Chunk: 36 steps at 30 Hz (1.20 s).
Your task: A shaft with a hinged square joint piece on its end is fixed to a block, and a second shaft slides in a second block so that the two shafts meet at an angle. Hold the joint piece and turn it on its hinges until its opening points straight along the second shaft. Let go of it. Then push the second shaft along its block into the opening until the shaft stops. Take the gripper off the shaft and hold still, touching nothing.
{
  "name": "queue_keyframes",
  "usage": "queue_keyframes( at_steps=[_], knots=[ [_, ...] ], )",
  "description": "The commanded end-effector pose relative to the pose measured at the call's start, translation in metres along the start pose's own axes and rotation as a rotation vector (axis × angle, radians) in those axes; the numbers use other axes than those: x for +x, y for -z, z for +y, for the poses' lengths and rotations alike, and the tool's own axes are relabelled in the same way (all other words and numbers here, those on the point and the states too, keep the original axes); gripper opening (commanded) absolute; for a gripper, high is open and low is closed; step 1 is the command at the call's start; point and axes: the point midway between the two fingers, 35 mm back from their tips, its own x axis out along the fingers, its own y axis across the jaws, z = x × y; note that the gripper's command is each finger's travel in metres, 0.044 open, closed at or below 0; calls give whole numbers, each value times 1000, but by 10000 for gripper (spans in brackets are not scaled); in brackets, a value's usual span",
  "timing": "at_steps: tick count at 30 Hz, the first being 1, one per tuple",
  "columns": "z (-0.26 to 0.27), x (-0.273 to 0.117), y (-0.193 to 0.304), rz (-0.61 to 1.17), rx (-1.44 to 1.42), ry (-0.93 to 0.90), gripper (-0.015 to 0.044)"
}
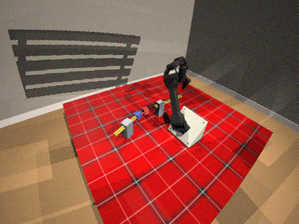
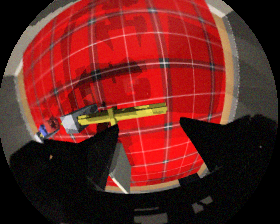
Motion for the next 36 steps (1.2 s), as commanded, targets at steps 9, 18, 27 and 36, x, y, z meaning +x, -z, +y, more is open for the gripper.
queue_keyframes(
  at_steps=[9,18,27,36],
  knots=[
    [-1,18,-2,32,378,7,440],
    [-2,32,-3,51,685,20,440],
    [-2,45,-3,67,992,39,440],
    [-1,59,-3,79,1299,65,440]
  ],
)
